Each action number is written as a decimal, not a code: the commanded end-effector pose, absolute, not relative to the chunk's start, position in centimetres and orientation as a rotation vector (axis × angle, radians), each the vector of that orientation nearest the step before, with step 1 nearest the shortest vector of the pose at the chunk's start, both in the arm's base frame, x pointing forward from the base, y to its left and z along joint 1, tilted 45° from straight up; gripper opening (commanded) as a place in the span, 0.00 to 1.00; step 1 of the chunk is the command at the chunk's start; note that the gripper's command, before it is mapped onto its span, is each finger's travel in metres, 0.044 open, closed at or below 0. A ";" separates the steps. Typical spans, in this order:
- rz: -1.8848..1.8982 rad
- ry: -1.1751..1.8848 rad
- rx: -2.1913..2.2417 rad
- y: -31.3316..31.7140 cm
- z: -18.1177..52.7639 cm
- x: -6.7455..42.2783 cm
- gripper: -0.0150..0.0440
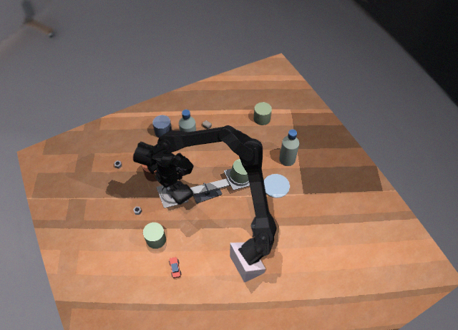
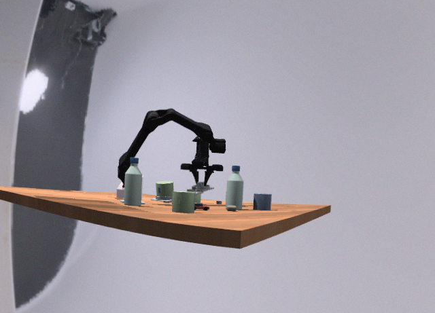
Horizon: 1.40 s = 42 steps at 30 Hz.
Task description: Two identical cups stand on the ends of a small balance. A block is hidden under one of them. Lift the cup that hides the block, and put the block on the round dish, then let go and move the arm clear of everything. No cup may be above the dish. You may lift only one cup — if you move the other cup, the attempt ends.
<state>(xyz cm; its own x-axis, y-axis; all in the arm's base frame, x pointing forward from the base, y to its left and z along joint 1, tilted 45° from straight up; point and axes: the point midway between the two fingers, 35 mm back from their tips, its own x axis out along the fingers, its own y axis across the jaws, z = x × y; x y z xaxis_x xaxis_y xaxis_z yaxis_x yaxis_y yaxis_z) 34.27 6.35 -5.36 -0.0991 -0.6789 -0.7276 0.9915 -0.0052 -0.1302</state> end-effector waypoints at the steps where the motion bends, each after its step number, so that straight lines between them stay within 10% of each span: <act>1: -1.485 0.755 0.551 7.5 -4.9 34.6 0.25; 42: -1.508 0.789 0.577 6.8 5.6 36.1 0.25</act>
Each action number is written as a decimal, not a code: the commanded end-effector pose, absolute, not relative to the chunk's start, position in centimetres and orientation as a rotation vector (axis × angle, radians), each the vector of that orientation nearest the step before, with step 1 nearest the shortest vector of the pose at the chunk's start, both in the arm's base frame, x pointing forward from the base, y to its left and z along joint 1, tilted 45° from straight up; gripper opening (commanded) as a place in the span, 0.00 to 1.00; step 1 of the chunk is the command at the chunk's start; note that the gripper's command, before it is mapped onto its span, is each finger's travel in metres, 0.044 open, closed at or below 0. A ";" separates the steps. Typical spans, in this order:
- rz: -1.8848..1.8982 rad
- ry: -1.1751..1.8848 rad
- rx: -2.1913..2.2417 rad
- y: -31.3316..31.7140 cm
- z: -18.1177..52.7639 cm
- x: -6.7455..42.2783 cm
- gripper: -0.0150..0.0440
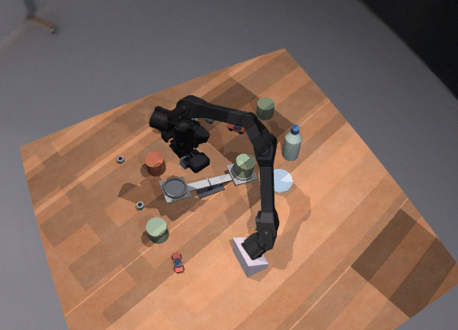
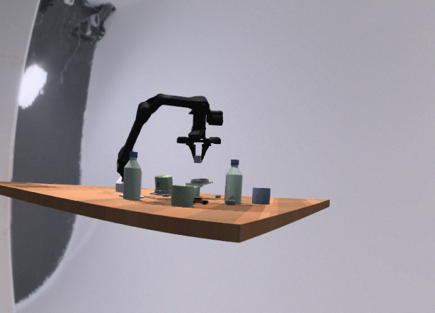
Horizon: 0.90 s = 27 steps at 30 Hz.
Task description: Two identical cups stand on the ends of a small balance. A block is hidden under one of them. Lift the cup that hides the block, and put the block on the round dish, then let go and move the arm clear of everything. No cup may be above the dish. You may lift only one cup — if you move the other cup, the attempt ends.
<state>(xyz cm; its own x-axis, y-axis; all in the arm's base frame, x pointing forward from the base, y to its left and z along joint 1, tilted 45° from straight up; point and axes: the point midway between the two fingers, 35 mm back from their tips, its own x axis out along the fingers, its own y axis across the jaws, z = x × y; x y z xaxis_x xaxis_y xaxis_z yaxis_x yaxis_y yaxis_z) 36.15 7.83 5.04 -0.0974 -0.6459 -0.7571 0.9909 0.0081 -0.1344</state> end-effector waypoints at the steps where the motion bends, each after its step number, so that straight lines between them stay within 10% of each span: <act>1: -1.506 0.791 0.579 6.4 5.8 36.2 0.25; 27: -1.468 0.812 0.596 -3.4 11.9 34.3 0.25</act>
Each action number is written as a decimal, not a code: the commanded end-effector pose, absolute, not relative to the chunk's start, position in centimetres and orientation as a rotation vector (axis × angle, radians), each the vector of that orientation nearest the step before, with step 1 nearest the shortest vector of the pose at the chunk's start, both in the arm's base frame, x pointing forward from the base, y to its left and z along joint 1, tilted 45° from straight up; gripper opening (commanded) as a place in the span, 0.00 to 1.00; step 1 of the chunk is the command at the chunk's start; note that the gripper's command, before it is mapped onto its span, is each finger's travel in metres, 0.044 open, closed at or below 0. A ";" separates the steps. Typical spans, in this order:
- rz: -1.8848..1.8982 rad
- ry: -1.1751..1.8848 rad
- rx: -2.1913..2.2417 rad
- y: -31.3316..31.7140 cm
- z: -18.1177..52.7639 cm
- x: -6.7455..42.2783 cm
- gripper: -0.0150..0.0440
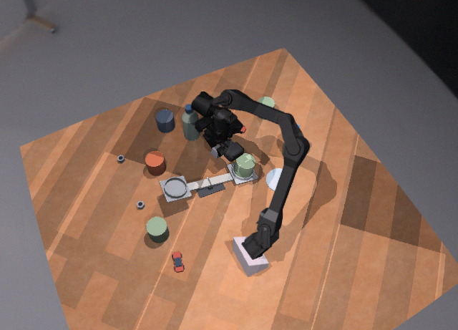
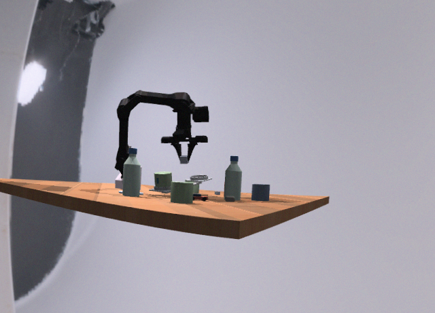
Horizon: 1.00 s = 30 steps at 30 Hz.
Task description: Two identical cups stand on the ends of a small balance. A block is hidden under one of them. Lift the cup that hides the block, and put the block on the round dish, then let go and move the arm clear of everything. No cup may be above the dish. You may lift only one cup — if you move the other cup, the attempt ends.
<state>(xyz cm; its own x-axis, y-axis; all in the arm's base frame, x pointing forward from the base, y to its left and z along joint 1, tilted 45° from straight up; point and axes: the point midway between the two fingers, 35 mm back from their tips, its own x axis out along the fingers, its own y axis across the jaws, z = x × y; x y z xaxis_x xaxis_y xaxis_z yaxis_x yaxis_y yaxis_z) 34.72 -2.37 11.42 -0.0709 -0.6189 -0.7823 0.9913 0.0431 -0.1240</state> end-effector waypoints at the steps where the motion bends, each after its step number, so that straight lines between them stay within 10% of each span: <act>1: -1.468 0.812 0.596 -3.8 12.1 34.1 0.25; 30: -1.470 0.787 0.586 -12.9 16.8 27.4 0.25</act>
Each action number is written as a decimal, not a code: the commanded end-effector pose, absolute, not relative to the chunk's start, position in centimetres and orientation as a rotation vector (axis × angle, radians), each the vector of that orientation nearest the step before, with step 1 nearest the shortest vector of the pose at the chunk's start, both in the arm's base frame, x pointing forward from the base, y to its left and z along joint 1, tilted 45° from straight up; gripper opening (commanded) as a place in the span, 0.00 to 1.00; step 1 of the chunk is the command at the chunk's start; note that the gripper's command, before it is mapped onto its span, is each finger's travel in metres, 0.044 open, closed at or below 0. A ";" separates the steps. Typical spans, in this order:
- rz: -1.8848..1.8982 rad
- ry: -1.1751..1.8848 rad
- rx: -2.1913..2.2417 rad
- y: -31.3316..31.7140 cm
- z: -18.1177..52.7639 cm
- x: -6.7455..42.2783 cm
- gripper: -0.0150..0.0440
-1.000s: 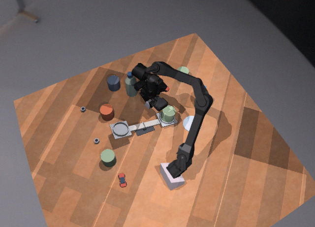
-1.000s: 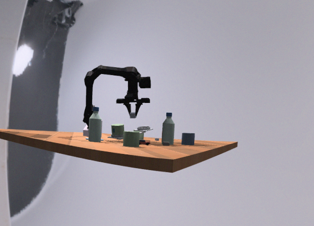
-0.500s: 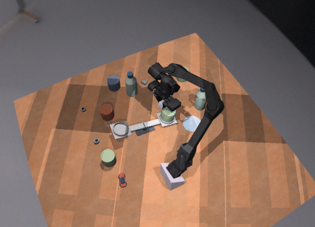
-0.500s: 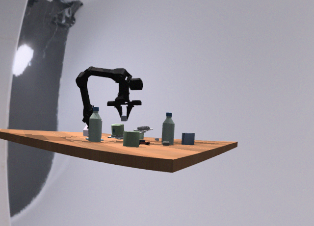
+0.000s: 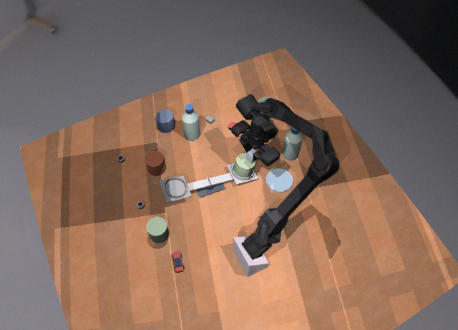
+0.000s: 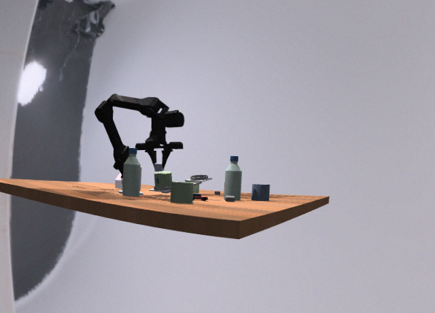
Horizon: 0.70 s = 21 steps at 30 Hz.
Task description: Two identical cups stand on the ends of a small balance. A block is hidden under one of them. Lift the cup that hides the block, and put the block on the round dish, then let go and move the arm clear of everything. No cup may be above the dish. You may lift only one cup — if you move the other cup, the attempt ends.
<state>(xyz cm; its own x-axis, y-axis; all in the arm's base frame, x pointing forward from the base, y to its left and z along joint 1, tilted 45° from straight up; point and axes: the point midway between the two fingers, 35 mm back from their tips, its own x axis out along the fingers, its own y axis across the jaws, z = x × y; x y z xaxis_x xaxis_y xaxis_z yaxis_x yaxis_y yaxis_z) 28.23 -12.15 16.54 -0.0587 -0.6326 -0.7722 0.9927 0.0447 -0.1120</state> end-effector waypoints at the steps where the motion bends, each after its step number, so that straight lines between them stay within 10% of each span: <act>1: -1.473 0.784 0.584 -13.2 16.9 27.1 0.25; 21: -1.533 0.738 0.540 -17.8 19.2 20.4 0.25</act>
